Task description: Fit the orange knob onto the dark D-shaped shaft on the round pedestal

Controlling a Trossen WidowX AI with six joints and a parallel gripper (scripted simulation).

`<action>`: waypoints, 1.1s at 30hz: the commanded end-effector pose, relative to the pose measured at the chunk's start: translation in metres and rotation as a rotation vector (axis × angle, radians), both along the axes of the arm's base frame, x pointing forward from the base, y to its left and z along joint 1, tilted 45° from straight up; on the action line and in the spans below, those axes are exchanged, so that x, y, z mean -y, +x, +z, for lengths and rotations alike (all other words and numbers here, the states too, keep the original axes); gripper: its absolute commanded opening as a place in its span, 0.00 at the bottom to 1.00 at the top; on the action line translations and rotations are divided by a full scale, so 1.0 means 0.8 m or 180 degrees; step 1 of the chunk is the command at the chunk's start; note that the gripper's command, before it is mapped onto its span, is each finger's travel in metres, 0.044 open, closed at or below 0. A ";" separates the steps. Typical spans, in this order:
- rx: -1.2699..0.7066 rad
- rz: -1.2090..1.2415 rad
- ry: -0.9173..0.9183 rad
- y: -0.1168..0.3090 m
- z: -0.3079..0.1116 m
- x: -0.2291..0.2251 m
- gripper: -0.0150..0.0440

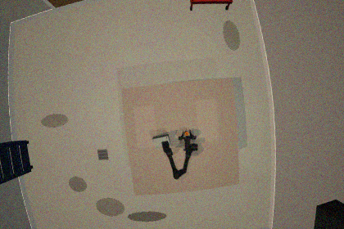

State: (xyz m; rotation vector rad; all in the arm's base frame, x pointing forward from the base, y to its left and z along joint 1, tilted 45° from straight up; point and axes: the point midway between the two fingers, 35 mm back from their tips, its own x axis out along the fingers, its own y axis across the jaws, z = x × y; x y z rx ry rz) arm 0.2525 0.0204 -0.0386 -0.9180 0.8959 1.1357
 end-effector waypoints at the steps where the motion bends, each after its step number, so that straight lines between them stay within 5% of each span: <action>1: 0.0004 0.0002 0.0006 0.000 0.000 0.000 0.96; 11: 0.0004 0.0002 0.0005 0.001 0.002 -0.002 1.00; 17: 0.0005 0.0000 0.0012 0.004 0.070 -0.069 1.00; 23: -0.0035 -0.0015 -0.0023 0.003 0.071 -0.071 1.00; 29: -0.0907 -0.0403 -0.1466 -0.011 0.058 -0.071 1.00; 33: -0.0912 -0.0517 -0.2744 -0.008 0.075 -0.075 1.00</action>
